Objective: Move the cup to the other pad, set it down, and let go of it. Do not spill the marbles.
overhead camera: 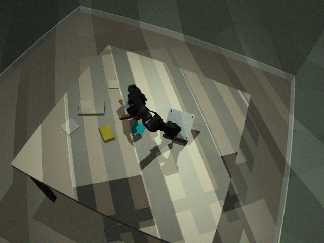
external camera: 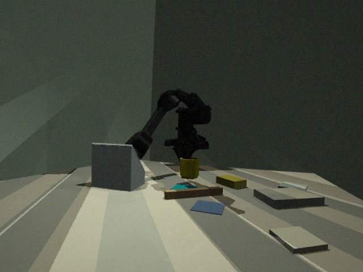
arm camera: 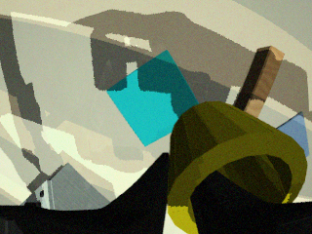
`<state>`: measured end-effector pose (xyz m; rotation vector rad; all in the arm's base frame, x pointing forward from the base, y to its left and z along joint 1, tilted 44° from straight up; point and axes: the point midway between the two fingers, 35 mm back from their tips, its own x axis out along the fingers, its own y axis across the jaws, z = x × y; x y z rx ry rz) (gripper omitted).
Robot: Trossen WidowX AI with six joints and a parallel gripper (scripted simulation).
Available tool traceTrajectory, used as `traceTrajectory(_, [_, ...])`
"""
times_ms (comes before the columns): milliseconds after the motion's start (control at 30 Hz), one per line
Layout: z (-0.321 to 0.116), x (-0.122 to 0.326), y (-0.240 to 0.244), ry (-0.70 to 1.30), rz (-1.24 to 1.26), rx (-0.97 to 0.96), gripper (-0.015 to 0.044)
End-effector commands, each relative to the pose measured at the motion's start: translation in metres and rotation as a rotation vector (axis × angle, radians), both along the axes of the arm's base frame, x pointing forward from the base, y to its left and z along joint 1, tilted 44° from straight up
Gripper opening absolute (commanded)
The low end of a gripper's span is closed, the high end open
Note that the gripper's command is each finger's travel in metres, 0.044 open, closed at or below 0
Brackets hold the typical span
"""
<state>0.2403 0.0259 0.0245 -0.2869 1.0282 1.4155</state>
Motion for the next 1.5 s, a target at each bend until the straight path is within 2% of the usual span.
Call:
traceTrajectory(0, [0.005, -0.004, 0.003, 0.0, -0.005, 0.002, 0.0])
traceTrajectory(833, [0.031, -0.033, 0.022, 0.003, -0.005, 0.003, 0.0])
traceTrajectory(1467, [0.016, -0.037, 0.037, 0.002, -0.005, 0.003, 0.0])
